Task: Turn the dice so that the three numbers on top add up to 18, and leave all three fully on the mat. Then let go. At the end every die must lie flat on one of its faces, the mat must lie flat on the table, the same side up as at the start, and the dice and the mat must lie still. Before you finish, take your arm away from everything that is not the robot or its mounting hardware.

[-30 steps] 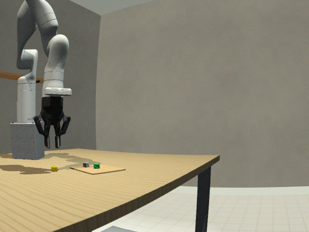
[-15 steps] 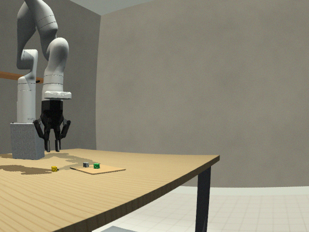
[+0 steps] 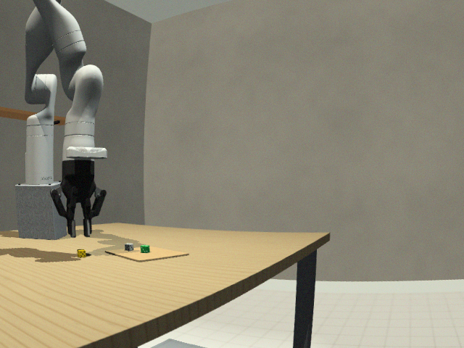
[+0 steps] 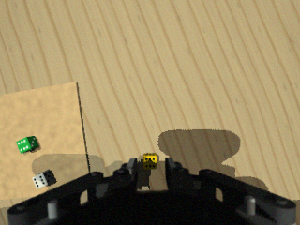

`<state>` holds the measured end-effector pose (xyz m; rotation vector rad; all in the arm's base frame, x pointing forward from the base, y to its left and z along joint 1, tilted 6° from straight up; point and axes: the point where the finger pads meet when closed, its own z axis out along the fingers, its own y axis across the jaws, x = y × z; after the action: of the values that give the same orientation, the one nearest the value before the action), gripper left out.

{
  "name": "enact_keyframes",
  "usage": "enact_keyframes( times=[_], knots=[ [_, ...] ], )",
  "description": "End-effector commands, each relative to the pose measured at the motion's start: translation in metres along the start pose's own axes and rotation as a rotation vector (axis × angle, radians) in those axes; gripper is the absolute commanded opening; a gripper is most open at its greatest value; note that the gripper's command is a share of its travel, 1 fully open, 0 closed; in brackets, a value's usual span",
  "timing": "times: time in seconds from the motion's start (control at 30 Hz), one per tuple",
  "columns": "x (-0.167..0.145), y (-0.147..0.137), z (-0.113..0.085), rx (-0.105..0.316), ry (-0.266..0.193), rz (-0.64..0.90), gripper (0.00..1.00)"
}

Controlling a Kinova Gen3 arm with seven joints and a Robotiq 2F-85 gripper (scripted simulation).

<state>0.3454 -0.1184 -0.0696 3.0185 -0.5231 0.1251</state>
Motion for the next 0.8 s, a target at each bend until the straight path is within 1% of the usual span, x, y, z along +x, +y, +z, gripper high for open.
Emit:
enact_keyframes(
  times=[0.0, 0.43, 0.77],
  knots=[
    [-0.003, -0.001, 0.006, 0.002, -0.008, -0.001, 0.31],
    [-0.003, -0.002, 0.018, 0.002, -0.008, -0.001, 0.31],
    [-0.003, -0.002, 0.020, 0.002, -0.008, -0.001, 0.31]
  ],
)
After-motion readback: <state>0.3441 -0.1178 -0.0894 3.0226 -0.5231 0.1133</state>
